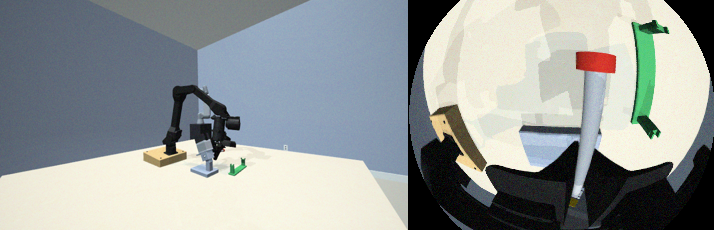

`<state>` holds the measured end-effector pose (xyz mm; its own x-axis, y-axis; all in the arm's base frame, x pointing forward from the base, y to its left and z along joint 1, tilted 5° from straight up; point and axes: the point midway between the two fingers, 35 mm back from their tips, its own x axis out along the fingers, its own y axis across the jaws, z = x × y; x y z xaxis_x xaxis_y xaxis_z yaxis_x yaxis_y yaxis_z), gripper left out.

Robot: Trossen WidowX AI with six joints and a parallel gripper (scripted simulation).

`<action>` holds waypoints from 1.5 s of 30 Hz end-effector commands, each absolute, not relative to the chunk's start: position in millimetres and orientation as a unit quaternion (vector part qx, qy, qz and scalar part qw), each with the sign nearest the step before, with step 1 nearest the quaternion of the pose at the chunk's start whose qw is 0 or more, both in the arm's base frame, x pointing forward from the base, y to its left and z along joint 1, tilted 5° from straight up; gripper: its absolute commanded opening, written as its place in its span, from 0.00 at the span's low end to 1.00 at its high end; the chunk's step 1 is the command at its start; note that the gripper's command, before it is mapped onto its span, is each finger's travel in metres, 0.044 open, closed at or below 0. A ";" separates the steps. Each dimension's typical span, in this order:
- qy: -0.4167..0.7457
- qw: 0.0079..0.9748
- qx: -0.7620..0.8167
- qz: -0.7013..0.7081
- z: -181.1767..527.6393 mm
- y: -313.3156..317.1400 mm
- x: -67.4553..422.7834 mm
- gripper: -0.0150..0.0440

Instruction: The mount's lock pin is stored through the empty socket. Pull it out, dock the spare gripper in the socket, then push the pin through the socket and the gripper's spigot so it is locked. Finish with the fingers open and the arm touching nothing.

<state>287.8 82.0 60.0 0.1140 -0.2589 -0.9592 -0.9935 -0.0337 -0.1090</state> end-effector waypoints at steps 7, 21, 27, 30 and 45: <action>0.528 0.452 -0.594 0.406 59.8 75.1 287.9 0.25; 0.528 0.453 -0.593 0.406 59.8 73.5 287.7 0.34; 0.528 0.453 -0.593 0.406 59.8 73.5 287.7 0.59; 0.528 0.453 -0.593 0.406 59.8 73.5 287.7 0.59; 0.532 0.449 -0.591 0.407 79.9 89.9 282.7 0.59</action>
